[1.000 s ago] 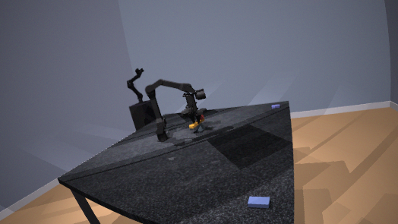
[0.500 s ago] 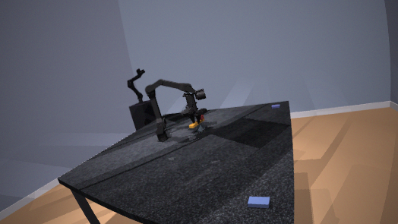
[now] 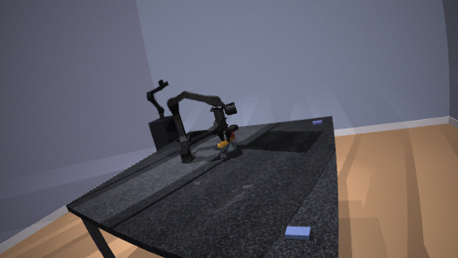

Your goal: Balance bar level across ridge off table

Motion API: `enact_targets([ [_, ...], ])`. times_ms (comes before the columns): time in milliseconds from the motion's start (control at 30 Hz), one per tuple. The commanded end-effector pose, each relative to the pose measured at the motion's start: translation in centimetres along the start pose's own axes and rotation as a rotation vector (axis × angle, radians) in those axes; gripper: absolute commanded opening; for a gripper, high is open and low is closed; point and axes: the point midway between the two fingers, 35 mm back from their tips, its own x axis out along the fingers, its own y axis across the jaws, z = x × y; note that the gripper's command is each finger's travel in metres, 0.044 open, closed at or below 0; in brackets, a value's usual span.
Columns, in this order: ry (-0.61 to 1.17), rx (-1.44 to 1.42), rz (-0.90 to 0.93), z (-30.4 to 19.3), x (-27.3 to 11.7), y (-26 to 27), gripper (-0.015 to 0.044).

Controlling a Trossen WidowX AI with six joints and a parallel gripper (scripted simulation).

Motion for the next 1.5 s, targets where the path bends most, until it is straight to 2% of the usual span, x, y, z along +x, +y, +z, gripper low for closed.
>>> enact_targets([
  [0,0.0,0.0,0.0,0.0,0.0,0.0,0.0173],
  [533,0.0,0.0,0.0,0.0,0.0,0.0,0.0185],
  [867,0.0,0.0,0.0,0.0,0.0,0.0,0.044],
  [1000,0.0,0.0,0.0,-0.1,-0.8,0.1,0.044],
  [1267,0.0,0.0,0.0,0.0,-9.8,0.1,0.044],
  [1467,0.0,0.0,0.0,0.0,-10.0,0.0,0.044],
])
